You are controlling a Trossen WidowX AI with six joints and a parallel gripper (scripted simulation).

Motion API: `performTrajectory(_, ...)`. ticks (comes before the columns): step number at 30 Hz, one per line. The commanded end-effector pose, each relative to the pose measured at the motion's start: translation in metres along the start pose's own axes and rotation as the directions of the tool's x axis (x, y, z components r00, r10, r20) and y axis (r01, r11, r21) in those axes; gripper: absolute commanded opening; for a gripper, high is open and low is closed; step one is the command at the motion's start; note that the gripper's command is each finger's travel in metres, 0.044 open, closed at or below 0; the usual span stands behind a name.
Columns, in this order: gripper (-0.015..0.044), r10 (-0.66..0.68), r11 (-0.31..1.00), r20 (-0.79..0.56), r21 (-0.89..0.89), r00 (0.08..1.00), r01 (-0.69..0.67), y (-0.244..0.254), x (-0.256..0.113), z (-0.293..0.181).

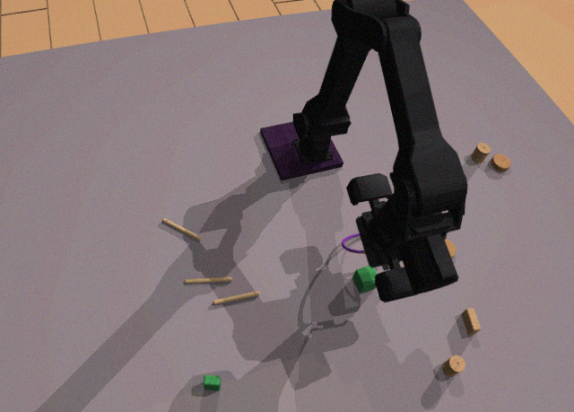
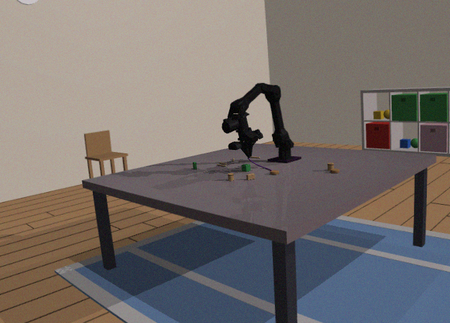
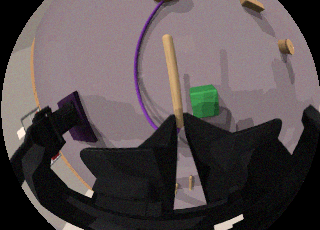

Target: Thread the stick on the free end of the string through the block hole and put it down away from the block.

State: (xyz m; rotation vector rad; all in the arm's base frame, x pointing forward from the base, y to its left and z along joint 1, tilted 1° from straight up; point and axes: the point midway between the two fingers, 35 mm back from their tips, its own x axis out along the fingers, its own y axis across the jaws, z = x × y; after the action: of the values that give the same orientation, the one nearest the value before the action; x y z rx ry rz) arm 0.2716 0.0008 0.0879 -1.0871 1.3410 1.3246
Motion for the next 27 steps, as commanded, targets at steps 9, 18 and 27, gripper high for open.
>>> performTrajectory(9, 0.0000, 0.027, 0.930, -0.003, -0.366, 1.000, -0.026, -0.004, -0.001, 0.017)
performTrajectory(18, 0.0000, 0.047, 0.797, -0.009, -0.603, 0.999, -0.043, -0.007, 0.000, 0.028)
performTrajectory(27, 0.0000, 0.066, 0.610, -0.017, -0.790, 0.998, -0.053, -0.009, 0.000, 0.040)
